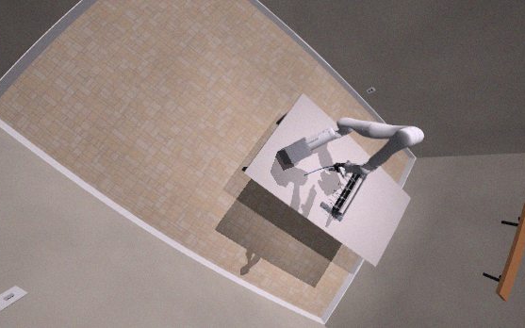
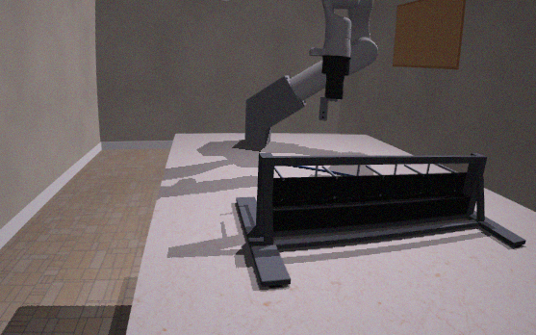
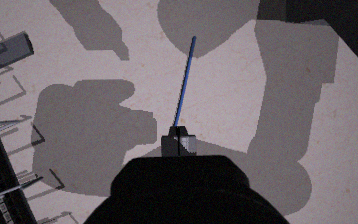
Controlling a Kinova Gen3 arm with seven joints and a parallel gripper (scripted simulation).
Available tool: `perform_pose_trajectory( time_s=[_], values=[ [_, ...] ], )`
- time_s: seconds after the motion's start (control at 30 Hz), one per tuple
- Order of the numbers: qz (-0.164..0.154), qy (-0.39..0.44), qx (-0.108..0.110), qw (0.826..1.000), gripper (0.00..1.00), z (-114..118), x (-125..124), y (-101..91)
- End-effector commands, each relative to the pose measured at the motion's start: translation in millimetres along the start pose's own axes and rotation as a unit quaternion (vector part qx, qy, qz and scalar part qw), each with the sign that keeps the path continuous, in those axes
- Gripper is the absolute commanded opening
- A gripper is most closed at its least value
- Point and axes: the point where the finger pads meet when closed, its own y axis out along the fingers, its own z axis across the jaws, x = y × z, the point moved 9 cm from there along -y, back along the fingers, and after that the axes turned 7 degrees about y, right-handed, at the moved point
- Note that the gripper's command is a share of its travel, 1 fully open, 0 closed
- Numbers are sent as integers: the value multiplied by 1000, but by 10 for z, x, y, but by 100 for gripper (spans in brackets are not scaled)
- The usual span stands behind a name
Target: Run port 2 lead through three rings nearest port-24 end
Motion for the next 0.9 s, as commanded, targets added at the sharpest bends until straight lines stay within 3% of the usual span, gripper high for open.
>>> perform_pose_trajectory(
  time_s=[0.0, 0.23, 0.4, 0.57, 0.6, 0.87],
  values=[
    [0, 0, -1, 1000, 0, -3, -1, -3],
    [0, 2, -1, 1000, 0, -2, -3, -3],
    [1, 103, -2, 995, 0, 7, -106, -7],
    [1, 130, -2, 992, 0, 9, -132, -10],
    [1, 130, -2, 992, 67, 9, -132, -10],
    [1, 130, -2, 992, 67, 9, -132, -10]
  ],
)
